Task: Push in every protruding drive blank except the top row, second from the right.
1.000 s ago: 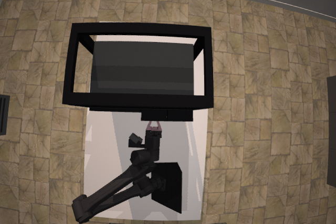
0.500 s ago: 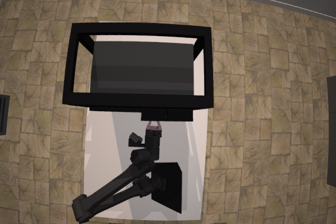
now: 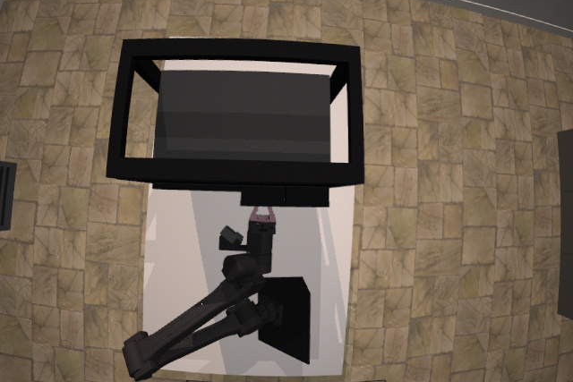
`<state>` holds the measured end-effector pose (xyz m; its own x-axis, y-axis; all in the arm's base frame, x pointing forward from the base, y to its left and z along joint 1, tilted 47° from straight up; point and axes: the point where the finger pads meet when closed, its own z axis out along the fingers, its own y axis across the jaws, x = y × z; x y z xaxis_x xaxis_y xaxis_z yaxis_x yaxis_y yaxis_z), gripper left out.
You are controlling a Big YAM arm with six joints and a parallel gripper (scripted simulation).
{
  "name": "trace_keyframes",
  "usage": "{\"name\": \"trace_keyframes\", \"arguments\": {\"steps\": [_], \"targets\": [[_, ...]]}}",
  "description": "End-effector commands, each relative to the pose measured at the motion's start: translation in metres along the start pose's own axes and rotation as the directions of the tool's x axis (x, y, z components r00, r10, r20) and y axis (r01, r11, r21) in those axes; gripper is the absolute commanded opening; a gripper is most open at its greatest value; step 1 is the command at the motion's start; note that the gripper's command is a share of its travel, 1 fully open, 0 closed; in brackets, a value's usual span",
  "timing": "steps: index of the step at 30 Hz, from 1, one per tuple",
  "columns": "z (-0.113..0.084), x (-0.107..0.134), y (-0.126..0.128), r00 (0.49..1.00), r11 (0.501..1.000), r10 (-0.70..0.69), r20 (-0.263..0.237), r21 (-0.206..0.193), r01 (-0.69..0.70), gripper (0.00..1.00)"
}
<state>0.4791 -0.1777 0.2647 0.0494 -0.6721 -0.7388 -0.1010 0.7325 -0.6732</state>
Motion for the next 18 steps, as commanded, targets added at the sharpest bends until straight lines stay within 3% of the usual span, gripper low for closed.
{"name": "trace_keyframes", "arguments": {"steps": [1,5,6,8,9,10,18], "targets": [[0.031,-0.027,-0.024,0.998,1.000,-0.027,0.062,0.010,0.026,0.00],[0.023,-0.026,-0.023,0.998,1.000,-0.021,0.060,0.001,0.021,0.00],[0.013,-0.033,-0.029,0.997,0.999,-0.035,0.068,0.016,0.034,0.00],[0.013,-0.033,-0.029,0.997,0.999,-0.035,0.068,0.016,0.034,0.00],[0.000,-0.027,-0.041,0.997,0.998,-0.047,0.058,0.044,0.045,0.00],[-0.016,-0.009,-0.013,1.000,1.000,-0.003,0.021,0.007,0.003,0.00],[-0.081,-0.009,-0.010,1.000,1.000,-0.009,0.020,0.004,0.009,0.00]]}}
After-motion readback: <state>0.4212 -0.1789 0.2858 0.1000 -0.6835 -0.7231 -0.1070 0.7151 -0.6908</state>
